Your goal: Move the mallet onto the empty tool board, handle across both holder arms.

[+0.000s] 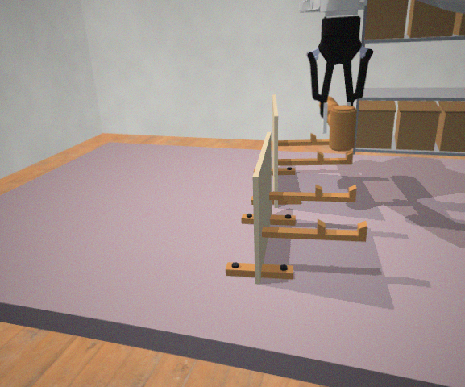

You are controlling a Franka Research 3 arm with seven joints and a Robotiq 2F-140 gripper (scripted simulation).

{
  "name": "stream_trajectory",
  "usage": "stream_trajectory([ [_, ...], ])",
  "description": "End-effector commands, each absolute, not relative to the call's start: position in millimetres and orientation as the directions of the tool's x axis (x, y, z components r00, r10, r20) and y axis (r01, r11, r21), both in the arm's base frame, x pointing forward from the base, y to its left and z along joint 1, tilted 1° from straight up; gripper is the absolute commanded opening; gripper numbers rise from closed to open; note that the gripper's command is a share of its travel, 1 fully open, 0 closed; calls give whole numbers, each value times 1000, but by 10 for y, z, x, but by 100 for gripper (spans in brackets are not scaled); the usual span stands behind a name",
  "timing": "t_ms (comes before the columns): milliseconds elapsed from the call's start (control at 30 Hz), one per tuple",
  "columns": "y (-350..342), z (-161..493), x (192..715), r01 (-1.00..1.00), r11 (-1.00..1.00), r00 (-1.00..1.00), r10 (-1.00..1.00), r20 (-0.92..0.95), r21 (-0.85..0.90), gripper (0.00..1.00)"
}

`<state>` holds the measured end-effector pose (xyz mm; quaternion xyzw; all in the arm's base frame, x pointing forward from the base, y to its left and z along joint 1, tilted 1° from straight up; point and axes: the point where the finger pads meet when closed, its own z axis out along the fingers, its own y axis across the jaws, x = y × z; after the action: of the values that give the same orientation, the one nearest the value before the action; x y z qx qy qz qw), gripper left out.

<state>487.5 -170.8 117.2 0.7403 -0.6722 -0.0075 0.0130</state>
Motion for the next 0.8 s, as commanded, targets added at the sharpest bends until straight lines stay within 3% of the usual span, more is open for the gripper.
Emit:
stream_trajectory([
  [0, -1721, 1133, 4900, -994, -104, 105, -994, 15, 21, 0],
  [767, -1725, 840, 4899, -994, -105, 105, -994, 14, 21, 0],
])
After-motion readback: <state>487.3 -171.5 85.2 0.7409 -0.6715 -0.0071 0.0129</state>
